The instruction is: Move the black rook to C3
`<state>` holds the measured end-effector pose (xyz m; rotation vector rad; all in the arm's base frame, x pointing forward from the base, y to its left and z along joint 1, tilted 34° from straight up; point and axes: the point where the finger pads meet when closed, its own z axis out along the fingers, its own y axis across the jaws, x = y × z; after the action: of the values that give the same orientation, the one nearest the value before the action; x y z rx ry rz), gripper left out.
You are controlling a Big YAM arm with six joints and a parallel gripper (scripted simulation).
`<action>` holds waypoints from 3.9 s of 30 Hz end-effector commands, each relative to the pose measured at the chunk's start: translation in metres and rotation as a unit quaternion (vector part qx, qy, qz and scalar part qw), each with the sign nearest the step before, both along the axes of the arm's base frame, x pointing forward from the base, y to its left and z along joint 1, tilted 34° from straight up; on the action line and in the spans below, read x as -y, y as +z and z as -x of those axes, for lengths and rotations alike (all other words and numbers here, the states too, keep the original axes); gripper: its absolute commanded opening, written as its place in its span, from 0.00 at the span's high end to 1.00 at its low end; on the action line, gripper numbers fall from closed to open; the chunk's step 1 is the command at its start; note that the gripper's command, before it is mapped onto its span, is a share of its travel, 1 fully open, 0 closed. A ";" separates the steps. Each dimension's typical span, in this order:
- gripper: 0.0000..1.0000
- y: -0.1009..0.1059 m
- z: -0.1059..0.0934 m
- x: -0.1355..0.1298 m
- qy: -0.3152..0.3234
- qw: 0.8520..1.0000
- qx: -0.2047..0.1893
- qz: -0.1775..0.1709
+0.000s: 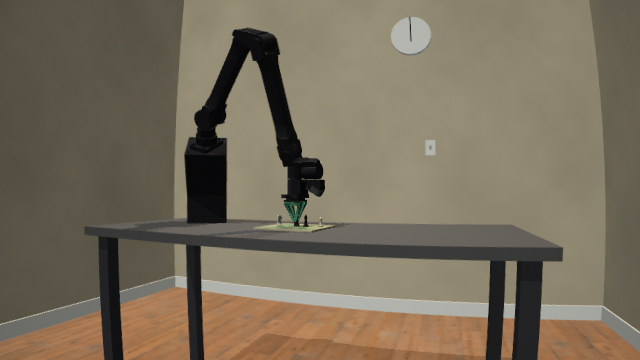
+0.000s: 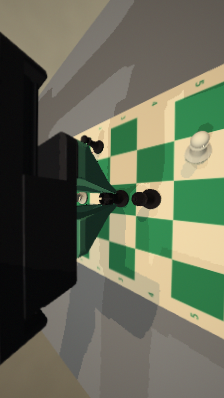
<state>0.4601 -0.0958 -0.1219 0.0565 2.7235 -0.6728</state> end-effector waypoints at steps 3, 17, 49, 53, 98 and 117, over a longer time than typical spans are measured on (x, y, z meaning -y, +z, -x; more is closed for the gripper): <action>1.00 -0.005 -0.002 0.010 -0.006 1.000 0.003 0.000; 0.71 -0.005 -0.002 0.010 -0.006 1.000 0.003 0.000; 0.64 0.053 0.015 -0.030 0.001 1.000 0.009 -0.001; 0.64 0.069 0.022 -0.039 0.001 1.000 0.009 -0.001; 0.00 0.070 0.028 -0.041 -0.002 1.000 -0.005 -0.001; 0.00 0.070 0.028 -0.041 -0.002 1.000 -0.005 -0.001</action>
<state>0.4346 -0.0596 -0.0466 0.0729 2.7135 -0.6692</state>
